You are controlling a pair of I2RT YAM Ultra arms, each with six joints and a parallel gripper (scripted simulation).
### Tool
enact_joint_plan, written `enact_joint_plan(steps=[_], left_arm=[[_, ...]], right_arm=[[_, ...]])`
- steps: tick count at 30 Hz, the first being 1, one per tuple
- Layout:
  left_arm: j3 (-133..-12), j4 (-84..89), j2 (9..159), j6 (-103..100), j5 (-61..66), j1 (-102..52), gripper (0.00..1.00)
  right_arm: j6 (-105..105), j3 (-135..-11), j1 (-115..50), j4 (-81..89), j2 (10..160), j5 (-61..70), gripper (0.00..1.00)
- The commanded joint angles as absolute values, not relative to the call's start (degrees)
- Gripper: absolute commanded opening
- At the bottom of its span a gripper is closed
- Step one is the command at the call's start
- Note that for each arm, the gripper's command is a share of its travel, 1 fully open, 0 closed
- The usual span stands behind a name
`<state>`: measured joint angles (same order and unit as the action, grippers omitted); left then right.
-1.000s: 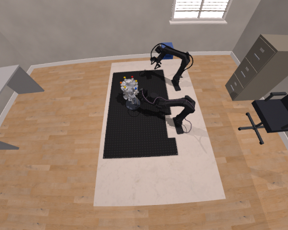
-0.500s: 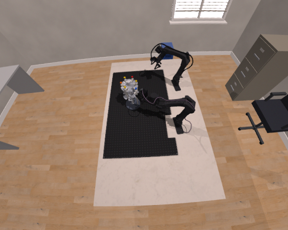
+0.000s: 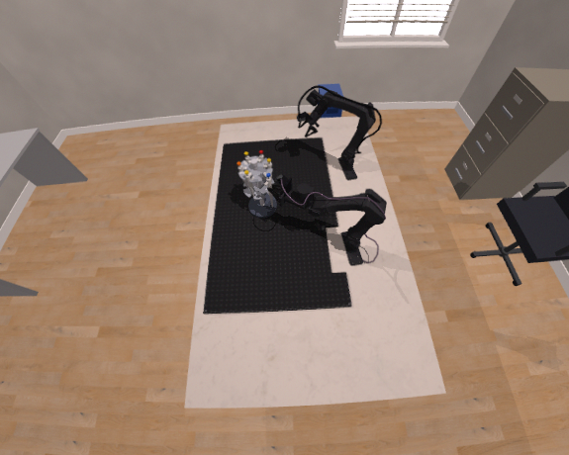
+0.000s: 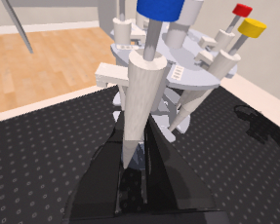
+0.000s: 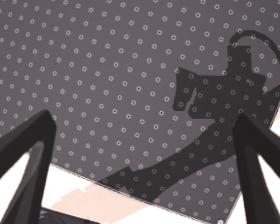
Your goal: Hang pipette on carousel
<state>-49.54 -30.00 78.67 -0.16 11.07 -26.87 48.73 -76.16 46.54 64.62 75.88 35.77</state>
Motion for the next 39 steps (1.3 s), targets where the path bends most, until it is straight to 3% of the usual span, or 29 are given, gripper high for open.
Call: enact_joint_plan(steps=[1,39], left_arm=[[-50.9,-32.0,76.9,0.2,10.7,-26.8,0.12],[-50.3,-33.1,77.6,0.2,10.9,-26.6,0.12]], right_arm=[[49.1,-76.9,47.1,63.2,75.5,37.1,1.0],[49.1,-76.9,47.1,63.2,75.5,37.1,1.0]])
